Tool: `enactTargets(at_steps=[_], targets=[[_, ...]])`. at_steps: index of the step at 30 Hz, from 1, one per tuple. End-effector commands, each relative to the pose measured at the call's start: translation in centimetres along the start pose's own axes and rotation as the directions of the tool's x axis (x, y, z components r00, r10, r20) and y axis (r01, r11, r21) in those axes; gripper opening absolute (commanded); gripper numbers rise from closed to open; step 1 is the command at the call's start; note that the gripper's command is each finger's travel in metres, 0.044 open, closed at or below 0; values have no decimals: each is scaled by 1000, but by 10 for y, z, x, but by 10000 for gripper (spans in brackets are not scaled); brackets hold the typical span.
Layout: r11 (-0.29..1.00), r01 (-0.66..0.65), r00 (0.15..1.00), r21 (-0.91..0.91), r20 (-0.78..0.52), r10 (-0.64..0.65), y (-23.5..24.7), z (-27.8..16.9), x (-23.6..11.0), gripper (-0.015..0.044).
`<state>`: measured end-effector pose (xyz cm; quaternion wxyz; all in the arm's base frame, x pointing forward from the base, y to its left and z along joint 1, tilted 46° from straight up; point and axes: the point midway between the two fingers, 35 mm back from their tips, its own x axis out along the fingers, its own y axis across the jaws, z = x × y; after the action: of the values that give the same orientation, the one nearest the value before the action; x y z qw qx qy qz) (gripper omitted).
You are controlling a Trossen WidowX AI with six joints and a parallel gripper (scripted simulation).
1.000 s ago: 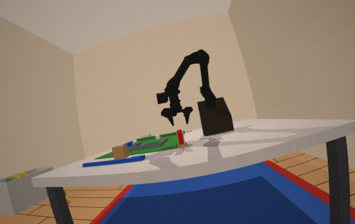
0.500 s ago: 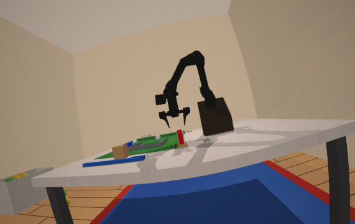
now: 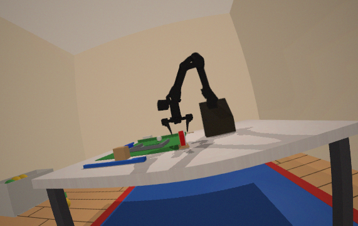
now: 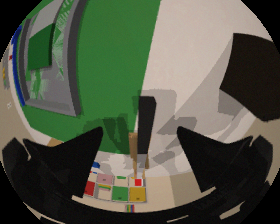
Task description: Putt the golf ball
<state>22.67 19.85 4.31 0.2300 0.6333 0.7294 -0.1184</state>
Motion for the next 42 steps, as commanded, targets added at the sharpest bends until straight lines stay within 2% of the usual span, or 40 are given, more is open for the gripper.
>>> enactTargets(at_steps=[1,23,38,42], targets=[[1000,6,1000,12,4,-7,-4,3,8,440],[1000,7,1000,12,3,-7,-4,9,30,440],[1000,4,1000,4,-2,-4,-2,8,28,46],[1000,4,1000,4,-2,-4,-2,8,28,20]])
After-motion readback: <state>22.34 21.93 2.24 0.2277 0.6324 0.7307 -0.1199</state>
